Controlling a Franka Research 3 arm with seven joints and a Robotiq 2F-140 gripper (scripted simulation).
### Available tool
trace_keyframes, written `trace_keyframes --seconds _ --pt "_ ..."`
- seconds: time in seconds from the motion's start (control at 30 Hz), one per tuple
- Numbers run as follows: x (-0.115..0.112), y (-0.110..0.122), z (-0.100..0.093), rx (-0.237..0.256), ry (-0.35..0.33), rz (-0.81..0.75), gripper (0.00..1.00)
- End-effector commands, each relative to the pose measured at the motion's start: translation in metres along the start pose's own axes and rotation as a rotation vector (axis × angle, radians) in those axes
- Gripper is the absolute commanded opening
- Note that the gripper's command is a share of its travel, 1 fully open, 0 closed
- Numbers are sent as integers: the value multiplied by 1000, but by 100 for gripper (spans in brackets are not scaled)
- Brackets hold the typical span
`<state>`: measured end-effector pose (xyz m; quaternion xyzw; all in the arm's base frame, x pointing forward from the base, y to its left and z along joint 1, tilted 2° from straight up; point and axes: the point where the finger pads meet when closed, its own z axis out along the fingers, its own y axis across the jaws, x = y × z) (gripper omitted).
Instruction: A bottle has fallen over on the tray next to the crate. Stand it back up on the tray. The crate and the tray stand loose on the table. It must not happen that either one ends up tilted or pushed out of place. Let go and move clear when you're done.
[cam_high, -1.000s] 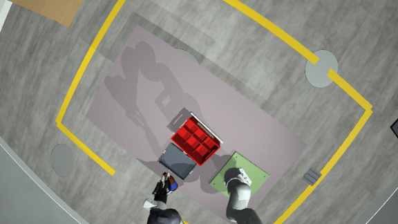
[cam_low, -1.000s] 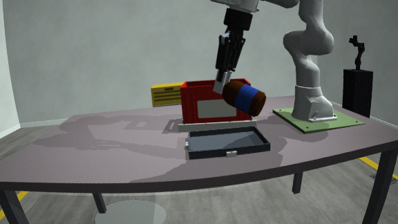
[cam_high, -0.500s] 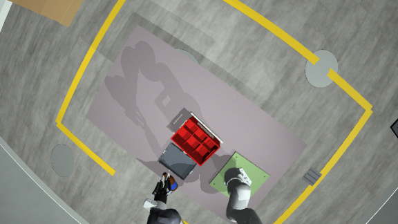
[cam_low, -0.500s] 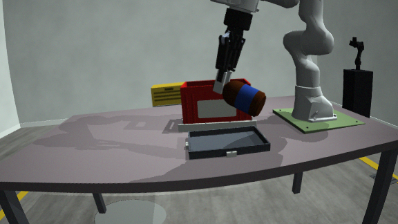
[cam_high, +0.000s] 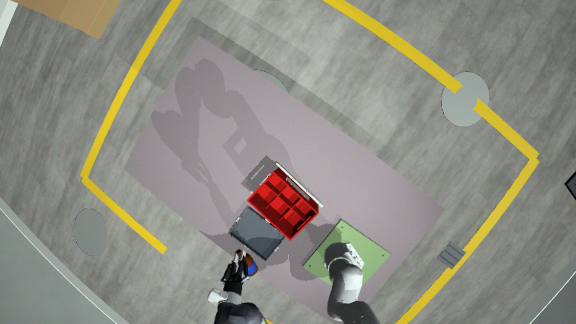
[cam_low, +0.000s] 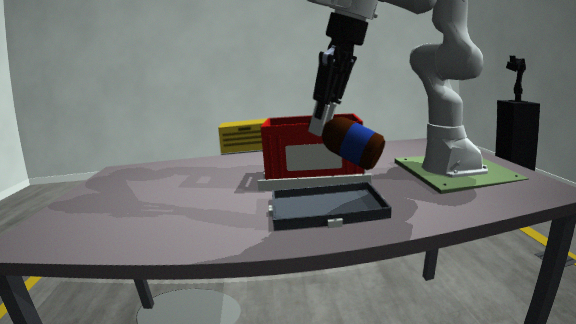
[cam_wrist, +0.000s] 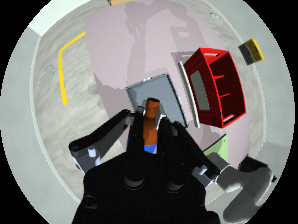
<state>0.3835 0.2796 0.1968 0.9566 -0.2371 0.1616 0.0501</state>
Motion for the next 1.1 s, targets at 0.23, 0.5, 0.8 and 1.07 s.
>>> trace_keyframes --seconds 0.23,0.5,0.8,1.07 --pt "1 -1 -2 2 72 18 0" --pt "0 -1 -2 4 114 18 0" --pt "-1 -2 -3 7 151 17 0" --pt "-1 -2 -3 8 156 17 0"
